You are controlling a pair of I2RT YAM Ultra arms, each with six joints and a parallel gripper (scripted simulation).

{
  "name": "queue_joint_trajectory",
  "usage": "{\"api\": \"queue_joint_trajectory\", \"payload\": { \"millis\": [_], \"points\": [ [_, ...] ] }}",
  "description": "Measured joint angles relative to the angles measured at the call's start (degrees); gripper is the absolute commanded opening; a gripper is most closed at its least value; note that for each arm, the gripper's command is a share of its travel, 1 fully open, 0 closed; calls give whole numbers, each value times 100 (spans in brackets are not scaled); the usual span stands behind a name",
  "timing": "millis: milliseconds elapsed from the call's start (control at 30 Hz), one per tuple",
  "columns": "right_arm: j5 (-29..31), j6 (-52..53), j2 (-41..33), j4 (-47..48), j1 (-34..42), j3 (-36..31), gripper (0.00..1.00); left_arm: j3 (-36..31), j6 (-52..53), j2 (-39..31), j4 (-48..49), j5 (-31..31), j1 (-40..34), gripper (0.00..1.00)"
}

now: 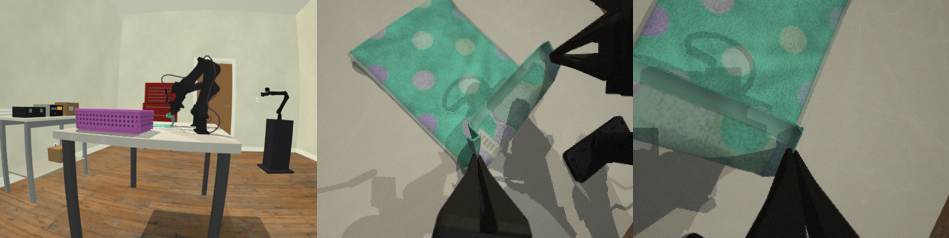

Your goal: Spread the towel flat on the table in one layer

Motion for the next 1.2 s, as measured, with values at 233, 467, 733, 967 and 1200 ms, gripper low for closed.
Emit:
{"api": "queue_joint_trajectory", "payload": {
  "millis": [233,467,733,967,1200],
  "points": [
    [4,0,1147,15,76,1408,0,1150,0,195,-868,0,702,0],
    [9,2,2116,-415,131,2822,0,2358,0,640,-1729,20,1268,0],
    [13,4,3679,-1187,190,5582,0,4765,0,1655,-2865,13,2107,0],
    [13,9,4736,-1856,223,7545,0,6511,0,2487,-3657,13,2535,0],
    [-9,15,4970,-1145,258,8059,0,7246,20,2750,-3386,39,3025,0]
  ]
}}
